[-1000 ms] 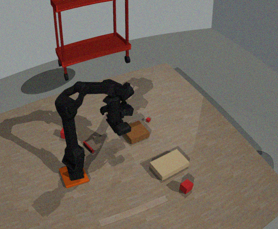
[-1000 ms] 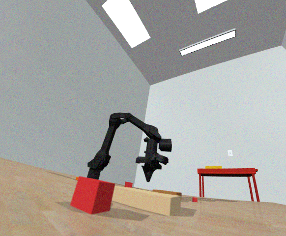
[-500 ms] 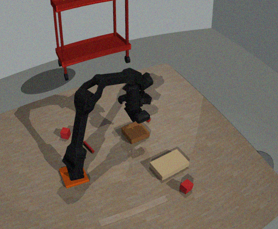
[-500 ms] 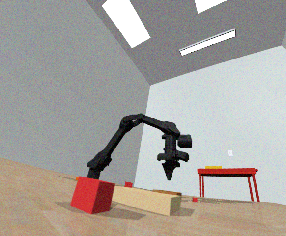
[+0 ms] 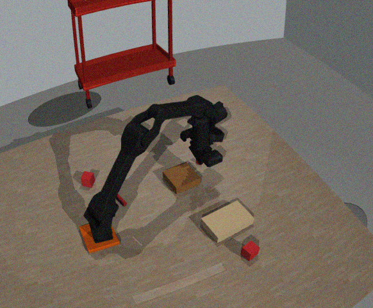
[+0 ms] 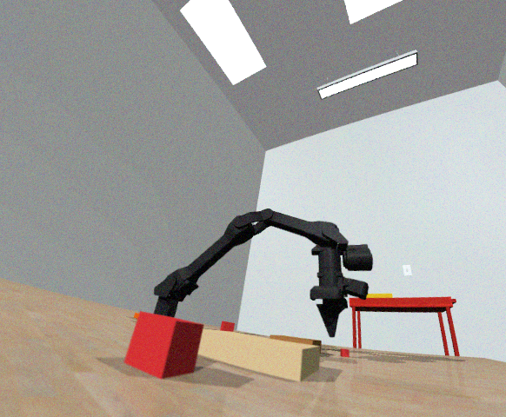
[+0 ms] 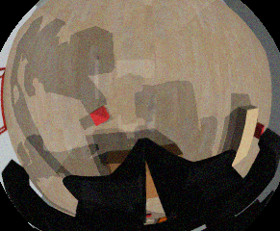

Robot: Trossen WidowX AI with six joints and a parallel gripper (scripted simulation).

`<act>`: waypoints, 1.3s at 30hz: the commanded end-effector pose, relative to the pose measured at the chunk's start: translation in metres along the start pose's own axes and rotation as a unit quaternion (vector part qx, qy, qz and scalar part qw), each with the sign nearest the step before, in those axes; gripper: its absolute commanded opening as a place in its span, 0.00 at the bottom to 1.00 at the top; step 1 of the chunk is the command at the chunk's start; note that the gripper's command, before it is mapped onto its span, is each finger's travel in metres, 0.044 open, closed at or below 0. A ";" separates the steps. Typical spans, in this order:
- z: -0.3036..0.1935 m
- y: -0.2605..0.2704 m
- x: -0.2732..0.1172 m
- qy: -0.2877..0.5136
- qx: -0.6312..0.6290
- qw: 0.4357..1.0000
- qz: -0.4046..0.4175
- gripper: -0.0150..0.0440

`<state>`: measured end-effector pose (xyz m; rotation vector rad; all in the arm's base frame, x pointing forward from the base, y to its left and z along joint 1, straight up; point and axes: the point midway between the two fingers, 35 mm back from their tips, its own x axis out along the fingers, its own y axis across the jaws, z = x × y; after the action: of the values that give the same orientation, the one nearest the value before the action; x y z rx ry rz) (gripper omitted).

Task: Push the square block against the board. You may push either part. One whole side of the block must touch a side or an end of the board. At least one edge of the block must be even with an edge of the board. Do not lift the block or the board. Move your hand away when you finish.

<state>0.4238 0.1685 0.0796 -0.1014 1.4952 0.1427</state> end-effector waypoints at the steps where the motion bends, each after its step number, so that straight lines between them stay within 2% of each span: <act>1: -0.004 -0.001 0.032 0.012 -0.003 1.000 -0.005 0.25; 19: -0.023 -0.001 0.032 0.013 -0.003 1.000 -0.005 0.25; 39: 0.006 0.000 0.031 0.012 -0.003 1.000 -0.005 0.25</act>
<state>0.4271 0.1699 0.0492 -0.1090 1.5192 0.1384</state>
